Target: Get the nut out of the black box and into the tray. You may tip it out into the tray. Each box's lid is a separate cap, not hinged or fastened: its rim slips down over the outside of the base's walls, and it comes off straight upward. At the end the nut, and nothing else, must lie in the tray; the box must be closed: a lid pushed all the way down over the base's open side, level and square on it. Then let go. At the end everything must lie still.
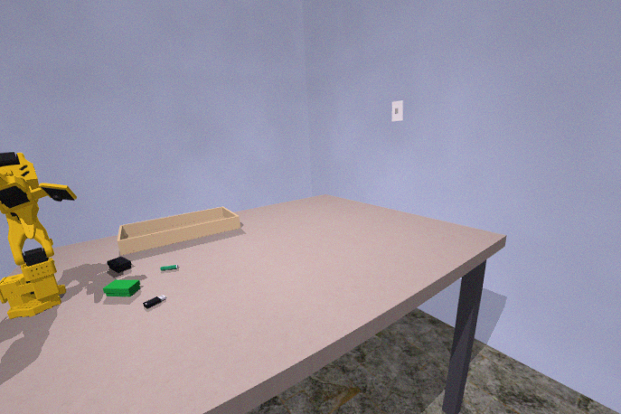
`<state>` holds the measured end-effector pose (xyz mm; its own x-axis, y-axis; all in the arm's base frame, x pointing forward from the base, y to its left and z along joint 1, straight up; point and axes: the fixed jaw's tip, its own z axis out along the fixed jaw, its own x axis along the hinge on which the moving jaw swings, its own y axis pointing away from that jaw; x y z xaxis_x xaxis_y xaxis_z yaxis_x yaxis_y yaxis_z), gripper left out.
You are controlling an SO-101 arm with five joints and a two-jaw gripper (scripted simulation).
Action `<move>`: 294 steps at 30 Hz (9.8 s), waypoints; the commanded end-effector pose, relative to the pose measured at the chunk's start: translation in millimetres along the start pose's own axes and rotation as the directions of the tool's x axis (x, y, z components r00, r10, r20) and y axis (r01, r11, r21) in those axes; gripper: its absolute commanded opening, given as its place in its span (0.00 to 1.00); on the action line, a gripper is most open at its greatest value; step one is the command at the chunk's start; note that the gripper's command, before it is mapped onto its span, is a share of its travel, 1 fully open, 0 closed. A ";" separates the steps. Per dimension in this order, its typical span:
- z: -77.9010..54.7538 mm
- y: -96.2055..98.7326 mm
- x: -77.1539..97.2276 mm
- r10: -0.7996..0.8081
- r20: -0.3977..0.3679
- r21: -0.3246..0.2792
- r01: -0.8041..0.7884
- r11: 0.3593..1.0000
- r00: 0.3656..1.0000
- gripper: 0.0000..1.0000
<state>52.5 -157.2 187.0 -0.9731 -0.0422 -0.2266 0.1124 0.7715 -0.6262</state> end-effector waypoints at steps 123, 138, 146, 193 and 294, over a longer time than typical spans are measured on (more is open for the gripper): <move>-51.4 271.5 -47.7 -0.667 0.663 0.062 0.913 -0.403 -0.340 0.29; -53.0 273.1 -48.6 -0.667 0.663 0.062 0.913 -0.403 -0.340 0.29; -53.0 273.1 -48.6 -0.667 0.663 0.062 0.913 -0.403 -0.340 0.29; -56.1 272.9 -51.8 -0.667 0.663 0.062 0.913 -0.403 -0.340 0.29; -18.5 304.1 -39.9 -0.667 0.663 0.062 0.913 -0.403 -0.340 0.29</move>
<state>120.8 87.9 19.1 0.3783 -0.9257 0.0059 -0.9255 -0.3782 0.0190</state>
